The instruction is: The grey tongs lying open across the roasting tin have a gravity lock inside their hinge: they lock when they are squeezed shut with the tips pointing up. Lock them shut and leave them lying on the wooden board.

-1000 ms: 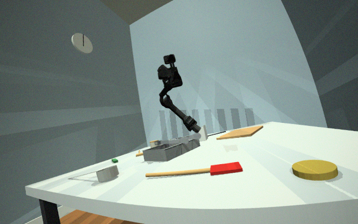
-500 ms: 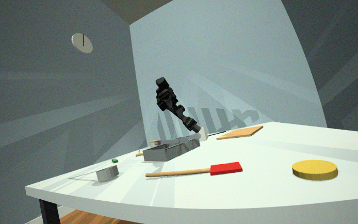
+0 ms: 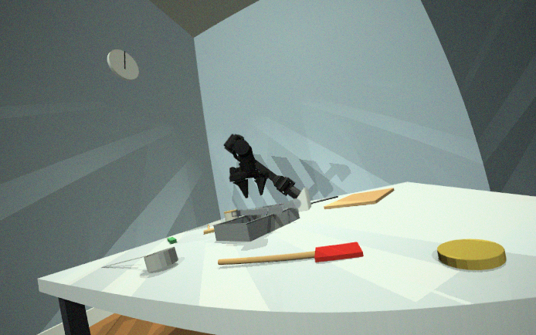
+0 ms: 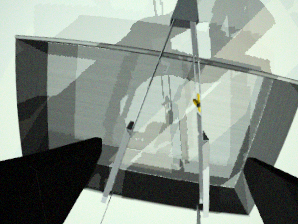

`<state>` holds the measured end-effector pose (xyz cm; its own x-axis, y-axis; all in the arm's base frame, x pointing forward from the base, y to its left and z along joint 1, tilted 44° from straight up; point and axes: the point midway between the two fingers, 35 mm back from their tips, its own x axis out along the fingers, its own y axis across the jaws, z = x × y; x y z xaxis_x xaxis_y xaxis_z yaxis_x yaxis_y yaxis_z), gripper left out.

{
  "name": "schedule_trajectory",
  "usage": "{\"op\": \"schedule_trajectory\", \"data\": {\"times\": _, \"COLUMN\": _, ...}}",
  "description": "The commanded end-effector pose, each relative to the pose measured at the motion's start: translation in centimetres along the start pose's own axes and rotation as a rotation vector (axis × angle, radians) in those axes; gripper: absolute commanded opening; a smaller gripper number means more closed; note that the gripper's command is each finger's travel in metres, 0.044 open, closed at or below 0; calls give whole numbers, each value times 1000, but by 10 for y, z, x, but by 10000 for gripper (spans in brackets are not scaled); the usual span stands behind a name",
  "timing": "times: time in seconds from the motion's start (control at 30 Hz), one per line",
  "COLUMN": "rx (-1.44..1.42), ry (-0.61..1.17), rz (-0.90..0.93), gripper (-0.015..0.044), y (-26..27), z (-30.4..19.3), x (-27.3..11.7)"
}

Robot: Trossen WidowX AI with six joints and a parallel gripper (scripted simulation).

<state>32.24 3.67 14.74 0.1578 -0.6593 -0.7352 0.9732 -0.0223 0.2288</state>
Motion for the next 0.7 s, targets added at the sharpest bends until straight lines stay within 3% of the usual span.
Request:
{"op": "schedule_trajectory", "data": {"times": 0.0, "rx": 4, "ry": -15, "rz": -7, "gripper": 440, "y": 1, "z": 7, "x": 1}}
{"op": "schedule_trajectory", "data": {"times": 0.67, "rx": 4, "ry": -12, "rz": -7, "gripper": 440, "y": 4, "z": 6, "x": 21}}
